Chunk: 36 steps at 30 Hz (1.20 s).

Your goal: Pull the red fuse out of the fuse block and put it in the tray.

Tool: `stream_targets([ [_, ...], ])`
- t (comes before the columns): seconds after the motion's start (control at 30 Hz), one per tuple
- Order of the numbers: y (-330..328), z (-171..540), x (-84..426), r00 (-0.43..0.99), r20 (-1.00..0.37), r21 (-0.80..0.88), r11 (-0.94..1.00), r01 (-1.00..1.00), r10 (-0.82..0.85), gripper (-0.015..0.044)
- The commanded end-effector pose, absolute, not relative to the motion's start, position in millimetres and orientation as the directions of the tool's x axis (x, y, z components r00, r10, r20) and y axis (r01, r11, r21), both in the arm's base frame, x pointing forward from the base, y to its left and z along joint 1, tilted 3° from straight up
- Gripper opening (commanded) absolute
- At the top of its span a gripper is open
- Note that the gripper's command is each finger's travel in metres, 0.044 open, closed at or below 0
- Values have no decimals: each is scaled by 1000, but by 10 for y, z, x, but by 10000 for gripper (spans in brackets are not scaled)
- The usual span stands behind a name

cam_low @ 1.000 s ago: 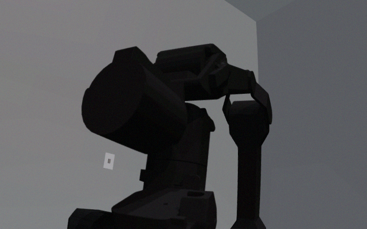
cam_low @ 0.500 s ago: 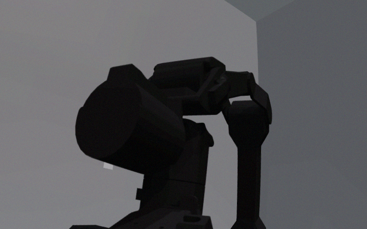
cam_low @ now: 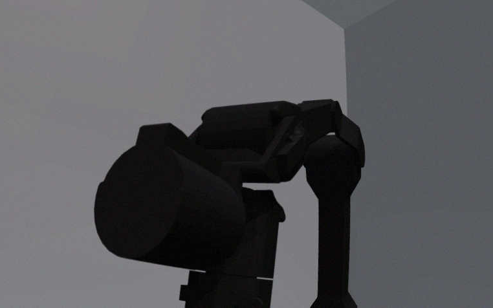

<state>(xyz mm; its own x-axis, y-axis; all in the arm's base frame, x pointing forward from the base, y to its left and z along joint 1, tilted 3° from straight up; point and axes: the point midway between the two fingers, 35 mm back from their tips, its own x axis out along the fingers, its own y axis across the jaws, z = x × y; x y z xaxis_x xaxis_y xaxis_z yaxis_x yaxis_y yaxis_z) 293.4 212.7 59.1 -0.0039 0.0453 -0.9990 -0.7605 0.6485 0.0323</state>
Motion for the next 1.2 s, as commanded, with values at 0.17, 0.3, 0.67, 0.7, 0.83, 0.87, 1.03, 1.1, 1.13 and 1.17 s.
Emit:
stream_targets([
  [0.17,2127,591,2934,-4,-999,32,649,-761,45,157],
  [0.3,2127,591,2934,-4,-999,32,649,-761,45,263],
  [0.67,2106,961,2920,-12,-999,37,651,-758,43,330],
  [0.7,2106,961,2920,-12,-999,37,651,-758,43,330],
  [0.83,2106,961,2920,-12,-999,37,651,-758,43,330],
  [0.87,2106,961,2920,-12,-999,37,651,-758,43,330],
  [1.03,2105,959,2921,-8,-999,34,651,-758,42,330],
  [1.1,2105,959,2921,-8,-999,34,651,-758,42,330],
  [1.13,2105,959,2921,-8,-999,34,651,-758,42,330],
  [1.17,2105,959,2921,-8,-999,34,651,-758,42,330],
])
